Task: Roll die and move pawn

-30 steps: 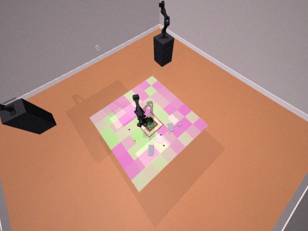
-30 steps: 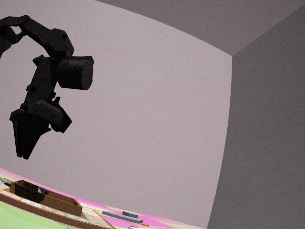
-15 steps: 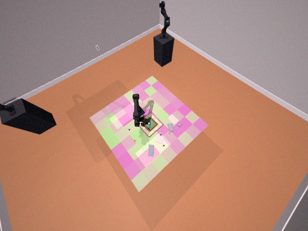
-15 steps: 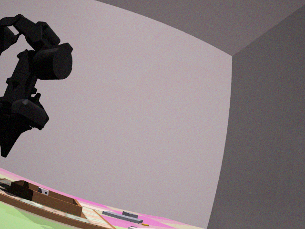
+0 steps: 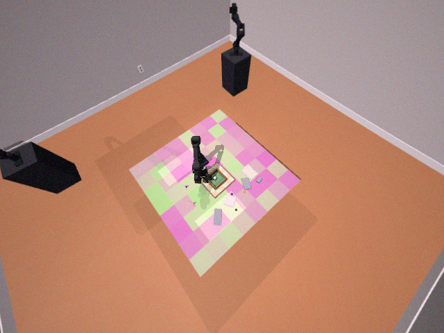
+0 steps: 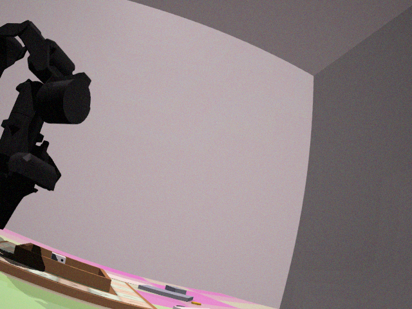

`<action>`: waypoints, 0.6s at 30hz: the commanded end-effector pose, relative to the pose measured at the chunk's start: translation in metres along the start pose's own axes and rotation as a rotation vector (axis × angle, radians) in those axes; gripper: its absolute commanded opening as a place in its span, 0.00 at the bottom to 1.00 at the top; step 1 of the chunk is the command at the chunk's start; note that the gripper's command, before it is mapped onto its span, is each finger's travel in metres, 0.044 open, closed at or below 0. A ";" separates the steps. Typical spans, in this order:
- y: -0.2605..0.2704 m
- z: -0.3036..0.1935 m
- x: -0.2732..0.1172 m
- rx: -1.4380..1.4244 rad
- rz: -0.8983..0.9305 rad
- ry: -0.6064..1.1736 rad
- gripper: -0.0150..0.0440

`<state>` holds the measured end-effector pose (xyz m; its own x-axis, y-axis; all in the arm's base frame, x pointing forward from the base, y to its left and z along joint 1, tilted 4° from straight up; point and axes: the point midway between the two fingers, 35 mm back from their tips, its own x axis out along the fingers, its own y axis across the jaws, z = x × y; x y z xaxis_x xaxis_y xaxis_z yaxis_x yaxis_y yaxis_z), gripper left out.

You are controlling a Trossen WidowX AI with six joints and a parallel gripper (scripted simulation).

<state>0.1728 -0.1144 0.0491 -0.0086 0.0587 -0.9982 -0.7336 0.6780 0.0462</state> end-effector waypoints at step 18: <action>0.002 -0.001 0.032 -0.002 0.001 0.005 0.59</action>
<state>0.1717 -0.1118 0.0212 -0.0102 0.0594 -0.9982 -0.7374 0.6738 0.0476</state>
